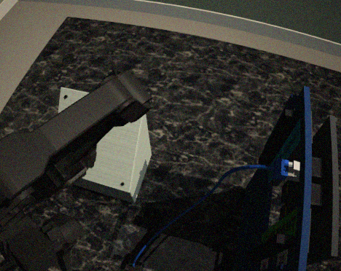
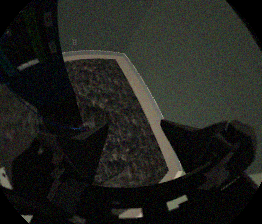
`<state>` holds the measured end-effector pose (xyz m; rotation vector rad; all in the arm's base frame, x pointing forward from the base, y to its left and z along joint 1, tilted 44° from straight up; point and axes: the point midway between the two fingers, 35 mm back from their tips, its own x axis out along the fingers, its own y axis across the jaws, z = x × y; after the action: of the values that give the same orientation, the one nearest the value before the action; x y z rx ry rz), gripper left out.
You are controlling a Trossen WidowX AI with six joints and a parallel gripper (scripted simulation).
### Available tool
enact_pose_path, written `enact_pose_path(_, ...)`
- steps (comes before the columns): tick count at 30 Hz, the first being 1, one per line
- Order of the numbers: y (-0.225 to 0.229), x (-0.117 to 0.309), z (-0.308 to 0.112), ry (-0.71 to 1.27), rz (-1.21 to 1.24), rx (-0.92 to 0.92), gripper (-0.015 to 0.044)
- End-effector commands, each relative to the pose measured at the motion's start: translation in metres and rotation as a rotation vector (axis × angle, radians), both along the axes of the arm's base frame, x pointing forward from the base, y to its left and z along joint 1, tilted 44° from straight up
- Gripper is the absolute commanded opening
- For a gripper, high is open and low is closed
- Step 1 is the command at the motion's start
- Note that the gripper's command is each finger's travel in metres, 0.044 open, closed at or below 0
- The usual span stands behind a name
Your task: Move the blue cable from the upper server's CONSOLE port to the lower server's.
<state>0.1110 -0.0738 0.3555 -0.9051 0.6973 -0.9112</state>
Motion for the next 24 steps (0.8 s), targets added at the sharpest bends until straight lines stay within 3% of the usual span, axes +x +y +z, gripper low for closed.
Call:
enact_pose_path(1, 0.000, -0.001, 0.000, 0.001, -0.001, 0.001, 0.0374)
enact_pose_path(6, -0.009, -0.017, 0.004, -0.049, 0.035, 0.051, 0.0242)
enact_pose_path(15, -0.038, -0.011, -0.004, -0.287, 0.209, 0.263, 0.0239)
enact_pose_path(24, -0.056, 0.035, -0.021, -0.474, 0.367, 0.521, 0.0239)
